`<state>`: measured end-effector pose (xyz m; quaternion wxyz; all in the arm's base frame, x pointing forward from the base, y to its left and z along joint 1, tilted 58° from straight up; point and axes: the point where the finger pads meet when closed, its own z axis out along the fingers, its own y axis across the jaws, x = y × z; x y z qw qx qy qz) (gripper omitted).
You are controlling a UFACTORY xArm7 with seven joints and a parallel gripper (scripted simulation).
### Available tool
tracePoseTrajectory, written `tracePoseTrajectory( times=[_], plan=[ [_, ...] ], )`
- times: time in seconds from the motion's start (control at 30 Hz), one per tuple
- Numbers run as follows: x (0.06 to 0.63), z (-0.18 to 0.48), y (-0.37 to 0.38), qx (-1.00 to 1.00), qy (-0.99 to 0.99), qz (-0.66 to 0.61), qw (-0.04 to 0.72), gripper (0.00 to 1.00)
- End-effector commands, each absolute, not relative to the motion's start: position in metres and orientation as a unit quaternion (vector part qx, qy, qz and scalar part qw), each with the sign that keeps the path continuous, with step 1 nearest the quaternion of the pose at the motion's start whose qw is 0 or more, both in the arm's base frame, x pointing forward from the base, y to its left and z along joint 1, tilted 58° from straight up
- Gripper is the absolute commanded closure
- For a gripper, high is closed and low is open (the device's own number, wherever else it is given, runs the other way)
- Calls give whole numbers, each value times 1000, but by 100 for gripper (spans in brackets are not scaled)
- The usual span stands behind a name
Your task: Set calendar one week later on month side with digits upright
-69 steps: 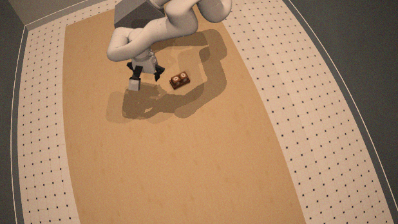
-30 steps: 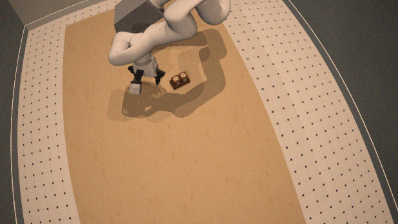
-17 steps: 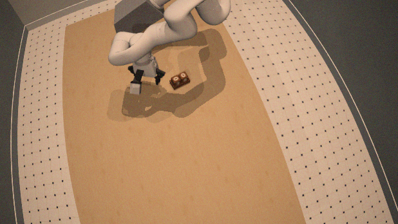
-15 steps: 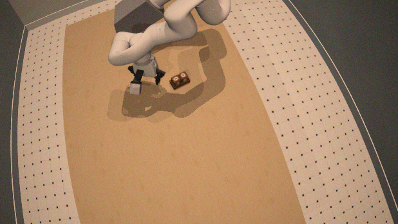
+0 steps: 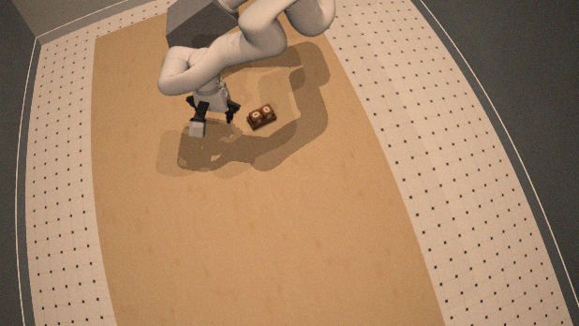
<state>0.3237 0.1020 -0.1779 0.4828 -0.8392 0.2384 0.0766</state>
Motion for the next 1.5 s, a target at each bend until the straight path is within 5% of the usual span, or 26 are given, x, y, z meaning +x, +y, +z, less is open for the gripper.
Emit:
tracePoseTrajectory(
  times=[0.0, 1.47],
  plan=[
    [324, -178, 100, -840, 239, 76, 482, 0],
    [320, -155, 63, -840, 239, 76, 482, 0]
  ],
)
